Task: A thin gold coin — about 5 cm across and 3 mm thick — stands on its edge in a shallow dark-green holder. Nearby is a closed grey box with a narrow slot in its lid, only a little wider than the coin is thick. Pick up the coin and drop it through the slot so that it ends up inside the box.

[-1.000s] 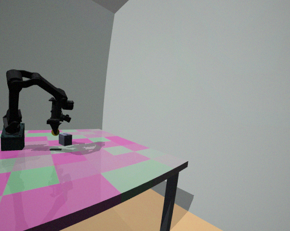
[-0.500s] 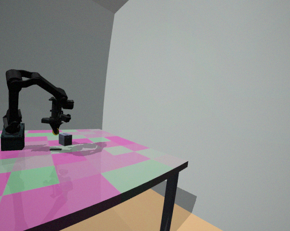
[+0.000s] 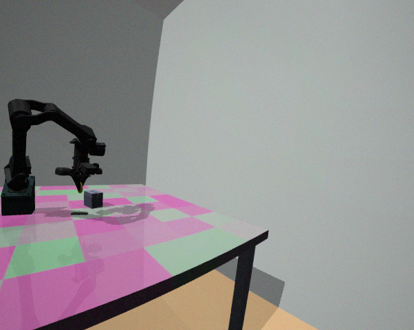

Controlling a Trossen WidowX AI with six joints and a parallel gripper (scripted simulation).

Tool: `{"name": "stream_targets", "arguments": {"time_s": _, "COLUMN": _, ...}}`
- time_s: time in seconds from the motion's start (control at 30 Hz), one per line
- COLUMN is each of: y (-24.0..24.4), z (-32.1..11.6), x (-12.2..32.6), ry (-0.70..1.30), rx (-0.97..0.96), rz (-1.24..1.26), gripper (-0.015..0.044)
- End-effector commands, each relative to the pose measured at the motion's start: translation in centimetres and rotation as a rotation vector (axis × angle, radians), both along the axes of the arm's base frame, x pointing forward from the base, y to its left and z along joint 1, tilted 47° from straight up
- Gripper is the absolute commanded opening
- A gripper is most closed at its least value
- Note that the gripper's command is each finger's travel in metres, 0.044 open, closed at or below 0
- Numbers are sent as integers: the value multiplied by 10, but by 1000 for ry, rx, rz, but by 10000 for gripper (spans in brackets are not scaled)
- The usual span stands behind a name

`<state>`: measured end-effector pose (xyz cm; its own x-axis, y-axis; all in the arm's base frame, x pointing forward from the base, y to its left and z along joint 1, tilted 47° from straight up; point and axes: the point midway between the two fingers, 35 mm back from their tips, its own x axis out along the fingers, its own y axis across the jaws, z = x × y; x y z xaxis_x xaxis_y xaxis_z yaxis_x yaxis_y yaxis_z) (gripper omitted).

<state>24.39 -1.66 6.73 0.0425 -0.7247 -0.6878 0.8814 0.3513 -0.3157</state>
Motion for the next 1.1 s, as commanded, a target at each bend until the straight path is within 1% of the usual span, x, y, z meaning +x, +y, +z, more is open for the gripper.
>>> {"name": "stream_targets", "arguments": {"time_s": 0.0, "y": 0, "z": 1, "x": 0, "ry": -37, "rx": 6, "rz": -35, "gripper": 0}}
{"name": "stream_targets", "arguments": {"time_s": 0.23, "y": 4, "z": -2, "x": 3, "ry": -31, "rx": 9, "rz": -32, "gripper": 0}}
{"name": "stream_targets", "arguments": {"time_s": 1.07, "y": 42, "z": -35, "x": 36, "ry": -22, "rx": 14, "rz": -26, "gripper": 0}}
